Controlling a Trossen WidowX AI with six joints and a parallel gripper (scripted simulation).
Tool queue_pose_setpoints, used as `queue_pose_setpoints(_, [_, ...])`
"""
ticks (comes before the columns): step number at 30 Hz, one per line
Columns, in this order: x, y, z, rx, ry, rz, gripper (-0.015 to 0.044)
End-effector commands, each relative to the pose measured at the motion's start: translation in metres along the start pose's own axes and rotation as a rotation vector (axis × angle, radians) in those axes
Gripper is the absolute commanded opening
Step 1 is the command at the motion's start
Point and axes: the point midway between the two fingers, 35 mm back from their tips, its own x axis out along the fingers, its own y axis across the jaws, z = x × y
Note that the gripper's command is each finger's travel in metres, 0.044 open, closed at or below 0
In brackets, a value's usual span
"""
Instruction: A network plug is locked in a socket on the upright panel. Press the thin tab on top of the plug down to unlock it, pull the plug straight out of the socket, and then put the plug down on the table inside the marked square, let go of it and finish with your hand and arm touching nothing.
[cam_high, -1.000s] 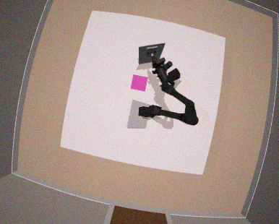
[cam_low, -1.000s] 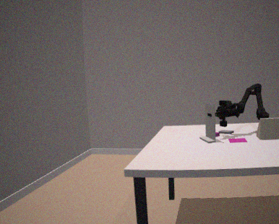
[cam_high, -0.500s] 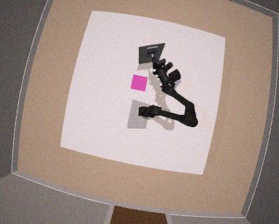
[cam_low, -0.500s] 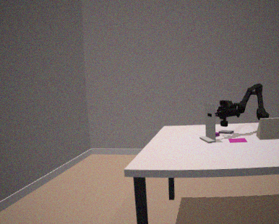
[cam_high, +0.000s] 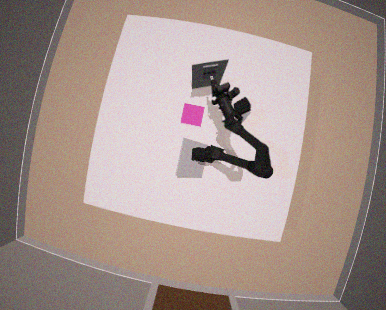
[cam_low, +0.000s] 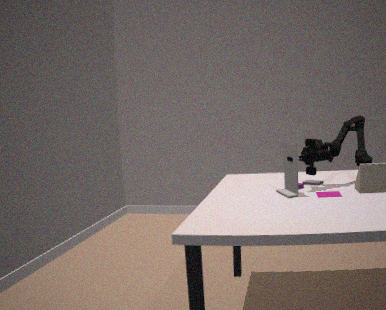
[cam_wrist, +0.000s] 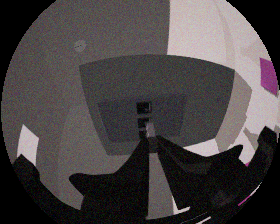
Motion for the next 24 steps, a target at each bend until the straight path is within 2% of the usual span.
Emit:
queue_pose_setpoints(1, [-0.002, -0.001, -0.002, 0.000, 0.006, 0.001, 0.0000])
queue_pose_setpoints(24, [-0.013, -0.001, -0.002, -0.001, 0.006, 0.001, 0.0000])
